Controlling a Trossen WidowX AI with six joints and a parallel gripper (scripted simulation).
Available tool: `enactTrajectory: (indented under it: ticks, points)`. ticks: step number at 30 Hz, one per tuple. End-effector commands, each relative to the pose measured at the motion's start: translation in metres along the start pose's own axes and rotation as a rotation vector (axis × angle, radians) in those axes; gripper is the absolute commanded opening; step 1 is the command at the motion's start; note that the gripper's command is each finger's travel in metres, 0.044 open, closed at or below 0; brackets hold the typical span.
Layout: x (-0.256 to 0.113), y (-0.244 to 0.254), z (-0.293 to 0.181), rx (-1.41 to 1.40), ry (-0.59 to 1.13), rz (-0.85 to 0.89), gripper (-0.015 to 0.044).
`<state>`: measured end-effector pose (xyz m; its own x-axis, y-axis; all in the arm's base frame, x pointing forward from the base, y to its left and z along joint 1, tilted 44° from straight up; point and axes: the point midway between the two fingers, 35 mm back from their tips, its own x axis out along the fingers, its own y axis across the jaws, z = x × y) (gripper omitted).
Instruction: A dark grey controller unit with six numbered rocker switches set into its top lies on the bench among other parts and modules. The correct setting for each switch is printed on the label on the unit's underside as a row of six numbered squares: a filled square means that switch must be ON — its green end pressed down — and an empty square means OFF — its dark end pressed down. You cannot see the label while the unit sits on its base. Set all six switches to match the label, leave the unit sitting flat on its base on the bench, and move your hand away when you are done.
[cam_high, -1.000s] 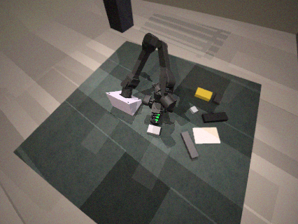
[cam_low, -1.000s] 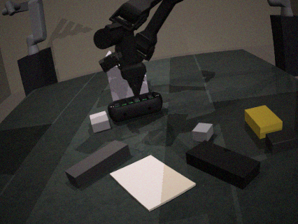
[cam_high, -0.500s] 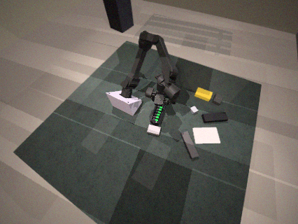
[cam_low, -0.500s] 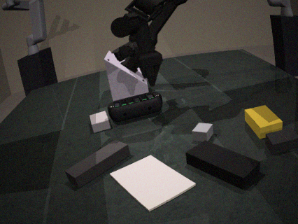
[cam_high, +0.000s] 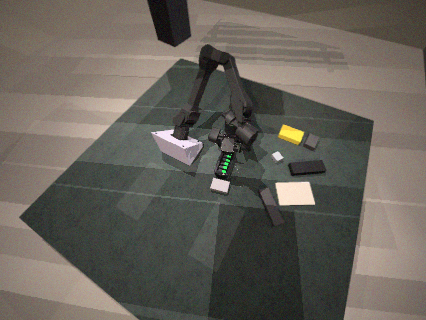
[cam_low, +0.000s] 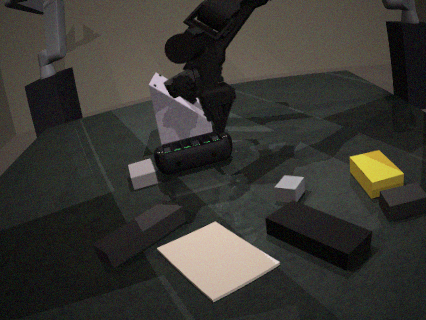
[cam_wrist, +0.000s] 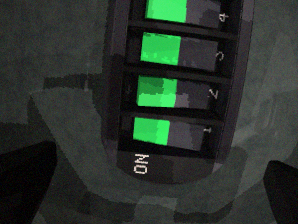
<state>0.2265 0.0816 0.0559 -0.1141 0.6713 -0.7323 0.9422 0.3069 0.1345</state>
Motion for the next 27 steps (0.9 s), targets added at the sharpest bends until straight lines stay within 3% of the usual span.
enactTrajectory:
  ticks: [1,21,25,27]
  points:
    - [0.008,-0.001,-0.001,0.008,0.006,-0.001,0.044]
    - [0.036,-0.003,-0.003,0.007,0.01,-0.001,0.044]
    - [0.036,-0.003,-0.003,0.007,0.01,-0.001,0.0335]
    - [0.036,-0.003,-0.003,0.007,0.01,-0.001,0.0322]
